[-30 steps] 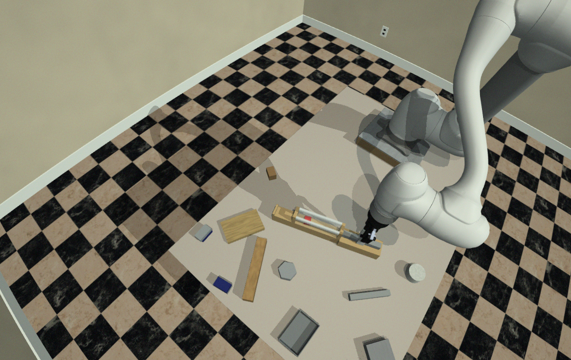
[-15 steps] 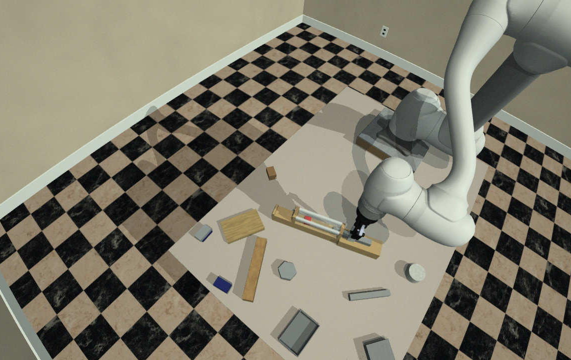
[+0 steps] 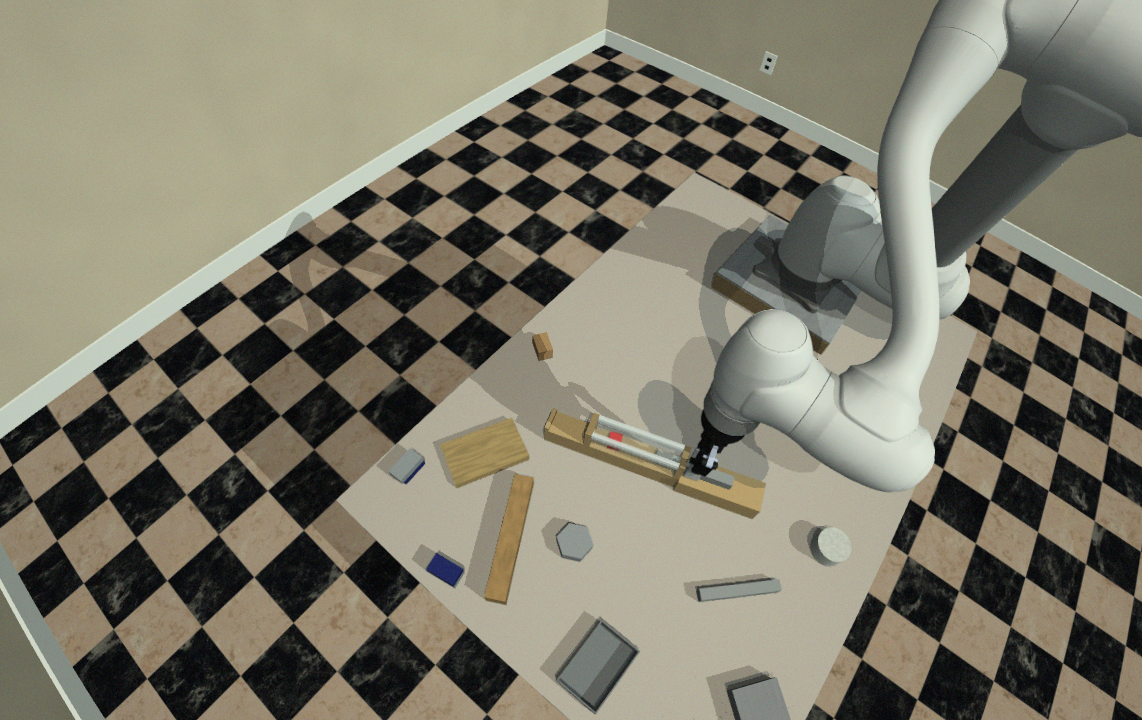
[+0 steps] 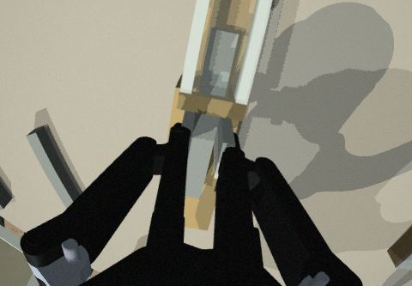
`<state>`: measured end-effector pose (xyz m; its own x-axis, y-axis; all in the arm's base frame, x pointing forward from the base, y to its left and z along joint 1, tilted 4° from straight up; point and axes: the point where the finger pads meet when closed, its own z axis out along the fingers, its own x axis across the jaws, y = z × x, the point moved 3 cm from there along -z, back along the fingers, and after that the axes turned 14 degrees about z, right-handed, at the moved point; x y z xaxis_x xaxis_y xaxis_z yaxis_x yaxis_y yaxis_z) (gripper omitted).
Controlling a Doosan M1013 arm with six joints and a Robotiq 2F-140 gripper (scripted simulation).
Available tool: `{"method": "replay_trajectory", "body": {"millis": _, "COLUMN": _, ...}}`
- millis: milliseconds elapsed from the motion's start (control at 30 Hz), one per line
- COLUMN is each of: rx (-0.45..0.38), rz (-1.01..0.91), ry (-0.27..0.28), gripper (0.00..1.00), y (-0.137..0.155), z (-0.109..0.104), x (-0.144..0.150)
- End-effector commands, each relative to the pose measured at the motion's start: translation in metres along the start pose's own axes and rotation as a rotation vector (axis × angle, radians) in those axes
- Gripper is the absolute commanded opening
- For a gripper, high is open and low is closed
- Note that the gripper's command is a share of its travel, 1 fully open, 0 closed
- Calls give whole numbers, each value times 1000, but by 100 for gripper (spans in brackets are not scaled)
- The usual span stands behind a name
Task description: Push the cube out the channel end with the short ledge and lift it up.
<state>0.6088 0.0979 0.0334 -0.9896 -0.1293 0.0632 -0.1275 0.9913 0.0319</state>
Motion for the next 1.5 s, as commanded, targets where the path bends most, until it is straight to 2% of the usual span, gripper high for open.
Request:
{"method": "replay_trajectory", "body": {"millis": 0, "rx": 0, "rz": 0, "ry": 0, "gripper": 0, "y": 0, "z": 0, "x": 0}}
{"method": "replay_trajectory", "body": {"millis": 1133, "rx": 0, "rz": 0, "ry": 0, "gripper": 0, "y": 0, "z": 0, "x": 0}}
{"method": "replay_trajectory", "body": {"millis": 1167, "rx": 0, "rz": 0, "ry": 0, "gripper": 23, "y": 0, "z": 0, "x": 0}}
{"method": "replay_trajectory", "body": {"millis": 1467, "rx": 0, "rz": 0, "ry": 0, "gripper": 23, "y": 0, "z": 0, "x": 0}}
